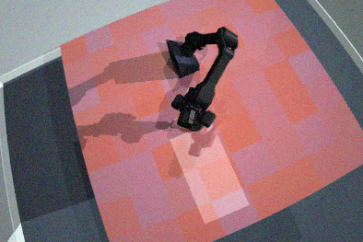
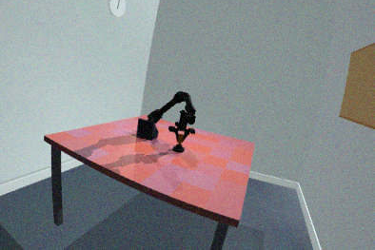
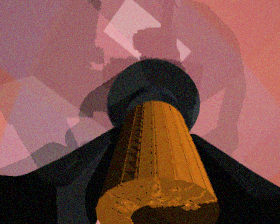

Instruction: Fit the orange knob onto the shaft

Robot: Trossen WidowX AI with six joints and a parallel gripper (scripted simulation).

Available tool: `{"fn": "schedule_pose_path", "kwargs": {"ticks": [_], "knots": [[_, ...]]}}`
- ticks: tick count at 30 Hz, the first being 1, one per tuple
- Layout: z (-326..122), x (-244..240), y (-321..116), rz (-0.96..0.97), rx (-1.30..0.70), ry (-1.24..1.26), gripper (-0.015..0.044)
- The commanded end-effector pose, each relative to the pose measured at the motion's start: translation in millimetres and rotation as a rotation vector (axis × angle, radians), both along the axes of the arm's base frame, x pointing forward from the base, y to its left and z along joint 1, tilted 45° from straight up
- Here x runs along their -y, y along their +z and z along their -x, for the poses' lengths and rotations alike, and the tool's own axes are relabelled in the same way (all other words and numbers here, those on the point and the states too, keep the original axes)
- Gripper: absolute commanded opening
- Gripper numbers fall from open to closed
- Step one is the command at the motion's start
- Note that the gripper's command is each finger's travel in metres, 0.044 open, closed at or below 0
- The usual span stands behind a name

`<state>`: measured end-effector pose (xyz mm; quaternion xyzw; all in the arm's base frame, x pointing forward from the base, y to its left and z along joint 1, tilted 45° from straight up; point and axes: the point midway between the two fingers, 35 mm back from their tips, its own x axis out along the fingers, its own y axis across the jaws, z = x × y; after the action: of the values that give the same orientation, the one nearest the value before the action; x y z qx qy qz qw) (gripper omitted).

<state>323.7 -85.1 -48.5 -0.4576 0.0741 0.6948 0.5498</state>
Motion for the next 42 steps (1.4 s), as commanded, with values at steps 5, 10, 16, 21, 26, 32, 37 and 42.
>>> {"fn": "schedule_pose_path", "kwargs": {"ticks": [5,10,16,21,26,32,37,42], "knots": [[-1.6,-0.3,-2.2,0.003,0.002,-0.004,0.0],[-1.0,-0.8,-1.8,0.003,0.002,-0.004,0.0],[-0.5,-1.5,-1.9,0.003,0.002,-0.004,0.0],[0.6,1.0,2.1,0.003,0.002,-0.004,0.0],[0.3,1.6,2.5,0.001,-0.059,-0.066,0.0],[-0.1,2.3,2.3,-0.008,-0.313,-0.33,0.0],[-0.5,3.3,1.1,-0.017,-0.556,-0.581,0.0],[-1.1,5.0,0.0,-0.027,-0.799,-0.832,0.0]]}}
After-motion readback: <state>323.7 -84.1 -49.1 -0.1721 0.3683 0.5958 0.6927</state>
